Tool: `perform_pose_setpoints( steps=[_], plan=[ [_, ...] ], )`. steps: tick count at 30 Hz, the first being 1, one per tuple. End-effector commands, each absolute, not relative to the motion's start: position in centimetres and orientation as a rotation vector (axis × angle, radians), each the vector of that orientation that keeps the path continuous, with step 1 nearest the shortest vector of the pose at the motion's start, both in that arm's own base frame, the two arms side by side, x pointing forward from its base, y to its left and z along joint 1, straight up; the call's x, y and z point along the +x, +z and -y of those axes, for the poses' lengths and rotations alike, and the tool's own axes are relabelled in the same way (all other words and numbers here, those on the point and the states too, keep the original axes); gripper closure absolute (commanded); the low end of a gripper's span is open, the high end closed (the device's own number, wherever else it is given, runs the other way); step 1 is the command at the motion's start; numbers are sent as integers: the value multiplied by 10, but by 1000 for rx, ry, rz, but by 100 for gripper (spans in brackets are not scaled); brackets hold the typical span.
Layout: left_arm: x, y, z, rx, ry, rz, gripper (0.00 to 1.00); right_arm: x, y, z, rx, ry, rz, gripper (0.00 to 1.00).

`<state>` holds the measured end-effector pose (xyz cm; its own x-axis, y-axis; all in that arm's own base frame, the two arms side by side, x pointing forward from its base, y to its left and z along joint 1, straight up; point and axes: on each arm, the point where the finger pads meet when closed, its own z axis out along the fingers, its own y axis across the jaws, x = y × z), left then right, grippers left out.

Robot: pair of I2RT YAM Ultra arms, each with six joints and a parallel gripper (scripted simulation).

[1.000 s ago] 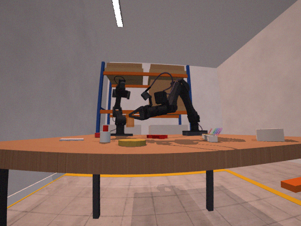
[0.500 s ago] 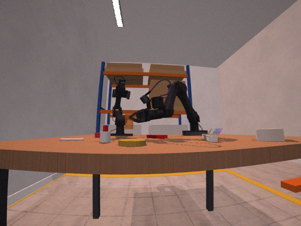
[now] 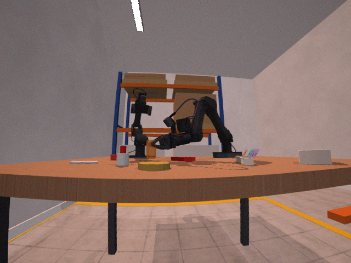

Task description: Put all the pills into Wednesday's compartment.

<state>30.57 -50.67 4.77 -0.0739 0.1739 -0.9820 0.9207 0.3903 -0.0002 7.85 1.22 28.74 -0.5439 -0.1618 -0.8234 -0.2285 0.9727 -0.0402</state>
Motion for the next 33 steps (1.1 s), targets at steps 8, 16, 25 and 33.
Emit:
perform_pose_setpoints(
  steps=[8, 16, 25, 33],
  plan=[
    [312, 52, 512, 983, -849, -1495, 64, 72, 296, -11, -267, 90, -2119, 0],
    [312, 44, 512, 983, -849, -1495, 64, 72, 296, -11, -267, 90, -2119, 0],
    [311, 36, 511, 989, -847, -1507, 64, 72, 296, -11, -267, 90, -2119, 0],
    [307, 37, 508, 996, -846, -1505, 64, 72, 296, -11, -267, 90, -2119, 0]
  ],
)
